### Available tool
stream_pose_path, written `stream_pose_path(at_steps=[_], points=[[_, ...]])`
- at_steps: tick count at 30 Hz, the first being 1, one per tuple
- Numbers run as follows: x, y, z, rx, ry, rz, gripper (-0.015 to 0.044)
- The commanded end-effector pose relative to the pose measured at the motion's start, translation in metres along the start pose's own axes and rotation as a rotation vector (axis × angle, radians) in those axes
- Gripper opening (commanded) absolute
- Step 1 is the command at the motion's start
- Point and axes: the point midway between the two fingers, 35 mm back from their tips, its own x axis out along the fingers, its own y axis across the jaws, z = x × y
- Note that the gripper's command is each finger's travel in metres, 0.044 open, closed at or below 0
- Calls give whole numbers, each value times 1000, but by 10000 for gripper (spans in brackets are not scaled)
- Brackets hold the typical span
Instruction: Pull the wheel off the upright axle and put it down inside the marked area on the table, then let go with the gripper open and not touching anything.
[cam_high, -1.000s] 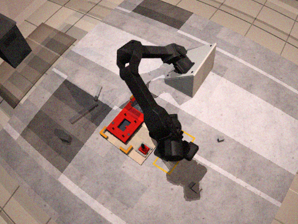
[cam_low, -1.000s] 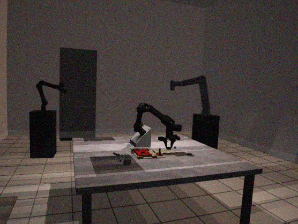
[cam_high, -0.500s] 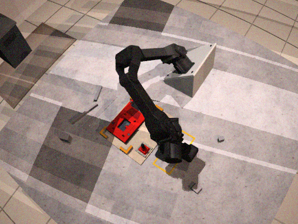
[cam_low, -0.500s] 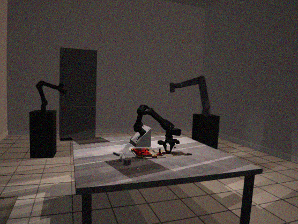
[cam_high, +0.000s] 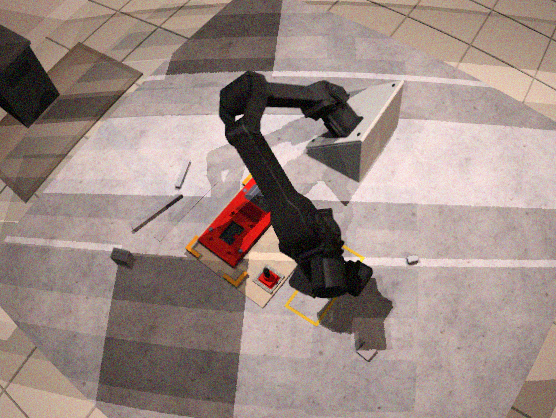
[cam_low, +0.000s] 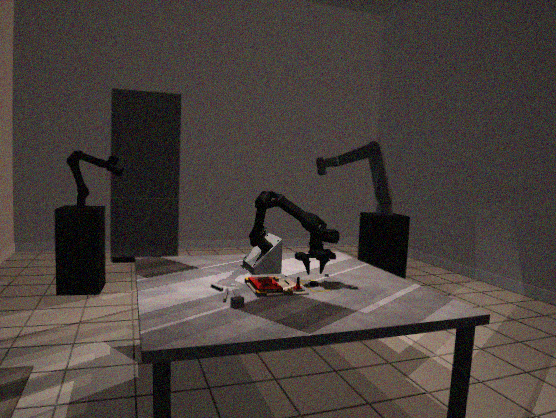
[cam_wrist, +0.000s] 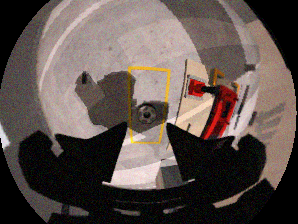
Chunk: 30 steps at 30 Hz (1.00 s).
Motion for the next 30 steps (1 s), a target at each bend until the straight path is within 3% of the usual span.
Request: stream_pose_path(at_steps=[1, 3, 7, 12, 30], points=[[-15, -1, 0, 9, 4, 2, 300], [-12, -2, -5, 2, -6, 5, 352], [-41, -17, -44, 2, 1, 8, 440], [-61, -34, -81, 4, 9, 3, 440], [-61, -34, -81, 4, 9, 3, 440]])
